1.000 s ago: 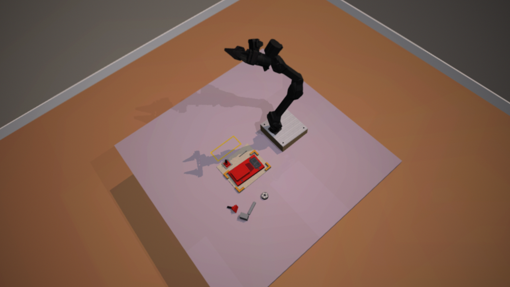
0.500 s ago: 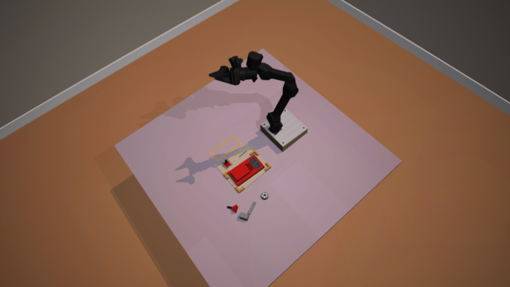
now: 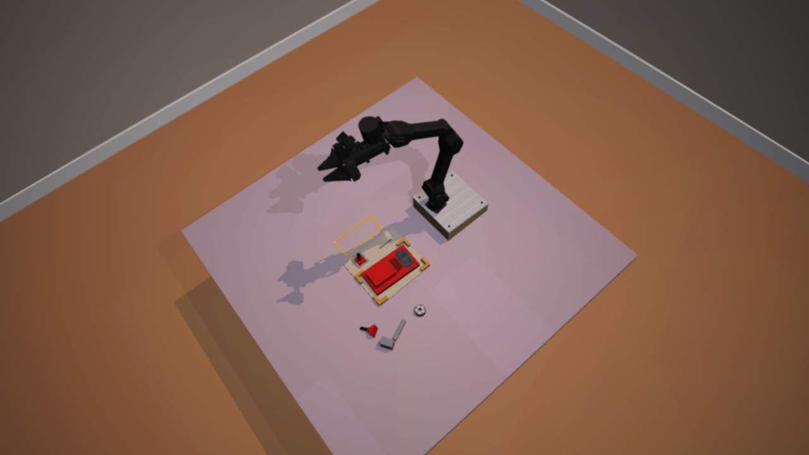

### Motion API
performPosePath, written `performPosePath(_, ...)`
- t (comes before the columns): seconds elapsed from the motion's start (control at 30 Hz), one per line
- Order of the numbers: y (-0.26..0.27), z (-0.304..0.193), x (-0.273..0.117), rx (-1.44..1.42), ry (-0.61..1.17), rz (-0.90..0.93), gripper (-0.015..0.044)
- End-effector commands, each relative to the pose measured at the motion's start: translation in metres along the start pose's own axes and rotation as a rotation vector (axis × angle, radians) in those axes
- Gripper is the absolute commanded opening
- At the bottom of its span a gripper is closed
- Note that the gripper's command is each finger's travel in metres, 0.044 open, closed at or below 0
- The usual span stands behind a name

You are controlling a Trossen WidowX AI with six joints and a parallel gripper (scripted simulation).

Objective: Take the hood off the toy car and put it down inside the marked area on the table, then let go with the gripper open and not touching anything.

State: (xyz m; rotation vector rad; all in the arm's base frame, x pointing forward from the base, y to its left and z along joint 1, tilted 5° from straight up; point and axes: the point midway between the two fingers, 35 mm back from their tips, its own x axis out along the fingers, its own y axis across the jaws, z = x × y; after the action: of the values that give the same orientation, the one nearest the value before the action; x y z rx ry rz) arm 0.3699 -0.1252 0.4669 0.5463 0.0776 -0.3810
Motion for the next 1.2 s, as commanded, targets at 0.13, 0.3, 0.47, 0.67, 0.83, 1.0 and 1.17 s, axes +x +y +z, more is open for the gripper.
performPosePath(0.13, -0.009, -0.079, 0.04, -0.066, 0.243, -0.042, 0.044)
performPosePath(0.3, -0.016, -0.126, 0.056, -0.114, 0.387, -0.072, 0.044)
performPosePath(0.47, -0.024, -0.176, 0.068, -0.169, 0.542, -0.101, 0.044)
performPosePath(0.67, -0.035, -0.236, 0.073, -0.247, 0.727, -0.138, 0.044)
performPosePath(0.83, -0.047, -0.286, 0.07, -0.332, 0.882, -0.172, 0.044)
performPosePath(1.0, -0.056, -0.325, 0.063, -0.391, 1.014, -0.192, 0.044)
performPosePath(1.17, -0.066, -0.373, 0.046, -0.452, 1.191, -0.213, 0.044)
